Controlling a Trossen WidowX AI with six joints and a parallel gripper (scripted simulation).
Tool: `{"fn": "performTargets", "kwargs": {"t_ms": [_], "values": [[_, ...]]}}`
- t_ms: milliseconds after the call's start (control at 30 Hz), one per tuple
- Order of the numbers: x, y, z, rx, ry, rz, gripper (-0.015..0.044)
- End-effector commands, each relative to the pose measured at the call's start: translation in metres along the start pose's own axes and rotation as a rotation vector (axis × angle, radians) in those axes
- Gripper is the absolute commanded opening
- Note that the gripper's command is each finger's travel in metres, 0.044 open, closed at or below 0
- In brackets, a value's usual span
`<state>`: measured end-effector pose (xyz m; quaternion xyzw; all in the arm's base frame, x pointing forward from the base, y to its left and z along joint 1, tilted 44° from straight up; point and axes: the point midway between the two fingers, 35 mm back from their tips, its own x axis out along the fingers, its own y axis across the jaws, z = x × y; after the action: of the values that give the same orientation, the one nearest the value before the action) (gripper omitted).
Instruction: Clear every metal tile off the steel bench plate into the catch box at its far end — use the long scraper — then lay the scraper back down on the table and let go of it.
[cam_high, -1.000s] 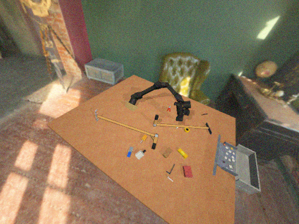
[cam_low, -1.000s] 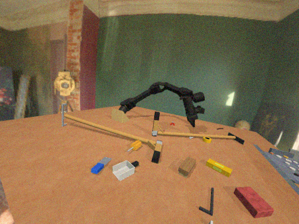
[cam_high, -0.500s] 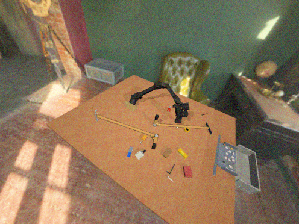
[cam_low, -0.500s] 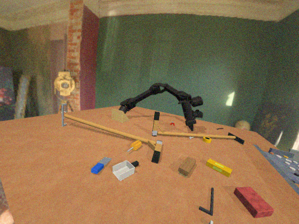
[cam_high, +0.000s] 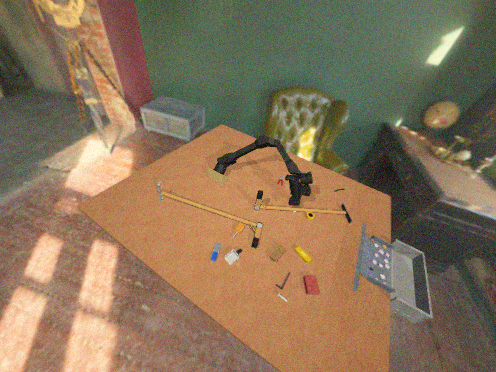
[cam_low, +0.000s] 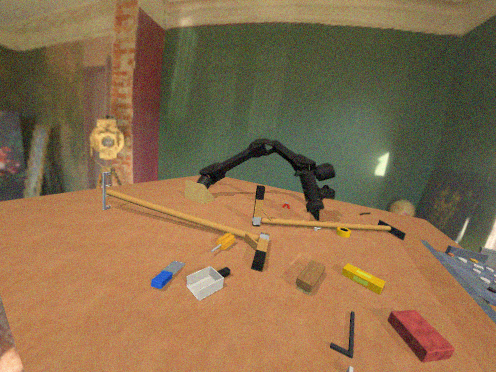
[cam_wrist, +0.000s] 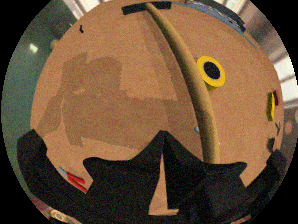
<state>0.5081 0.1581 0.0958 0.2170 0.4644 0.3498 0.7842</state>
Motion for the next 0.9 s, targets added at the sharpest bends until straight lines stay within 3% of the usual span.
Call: {"fn": "performTargets", "kwargs": {"t_ms": [0, 867], "values": [[0.002, -0.004, 0.001, 0.005, 0.0, -0.003, 0.0], [0.007, -0.028, 0.011, 0.003, 0.0, -0.004, 0.0]]}}
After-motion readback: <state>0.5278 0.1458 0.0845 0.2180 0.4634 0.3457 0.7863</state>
